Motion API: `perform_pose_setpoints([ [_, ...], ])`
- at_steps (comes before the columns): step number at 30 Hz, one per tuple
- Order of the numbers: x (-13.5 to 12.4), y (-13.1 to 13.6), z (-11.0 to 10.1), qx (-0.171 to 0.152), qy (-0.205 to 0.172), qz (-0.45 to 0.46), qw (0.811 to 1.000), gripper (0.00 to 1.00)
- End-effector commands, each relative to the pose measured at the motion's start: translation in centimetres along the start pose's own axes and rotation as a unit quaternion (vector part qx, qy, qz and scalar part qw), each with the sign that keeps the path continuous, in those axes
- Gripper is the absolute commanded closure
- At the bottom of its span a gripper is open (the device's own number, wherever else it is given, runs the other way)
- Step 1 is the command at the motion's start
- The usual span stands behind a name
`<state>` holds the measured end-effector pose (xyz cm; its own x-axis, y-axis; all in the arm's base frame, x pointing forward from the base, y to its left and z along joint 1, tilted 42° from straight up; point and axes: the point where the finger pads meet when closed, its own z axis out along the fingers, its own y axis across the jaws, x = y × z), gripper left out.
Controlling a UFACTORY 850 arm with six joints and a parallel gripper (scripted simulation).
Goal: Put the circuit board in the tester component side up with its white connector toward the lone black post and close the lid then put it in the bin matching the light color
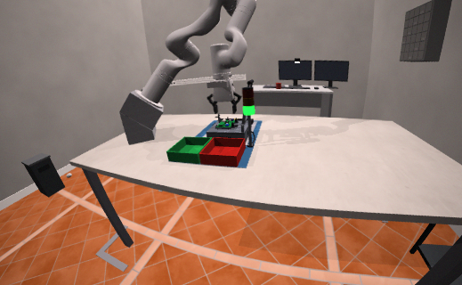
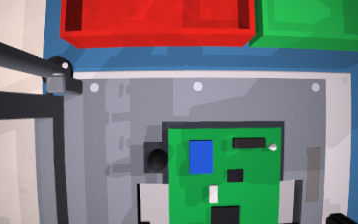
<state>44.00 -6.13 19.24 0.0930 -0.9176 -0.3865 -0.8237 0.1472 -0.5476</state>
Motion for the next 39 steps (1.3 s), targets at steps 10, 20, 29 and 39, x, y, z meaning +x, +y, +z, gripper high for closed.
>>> perform_pose_setpoints([
  [10,0.0,0.0,0.8,0.0,0.0,0.0,1.0,0.0],
  [20,0.0,-0.1,3.7,0.0,0.0,0.0,1.0,0.0],
  [29,0.0,-0.1,5.2,0.0,0.0,0.0,1.0,0.0],
  [39,0.0,-0.1,5.2,0.0,0.0,0.0,1.0,0.05],
])
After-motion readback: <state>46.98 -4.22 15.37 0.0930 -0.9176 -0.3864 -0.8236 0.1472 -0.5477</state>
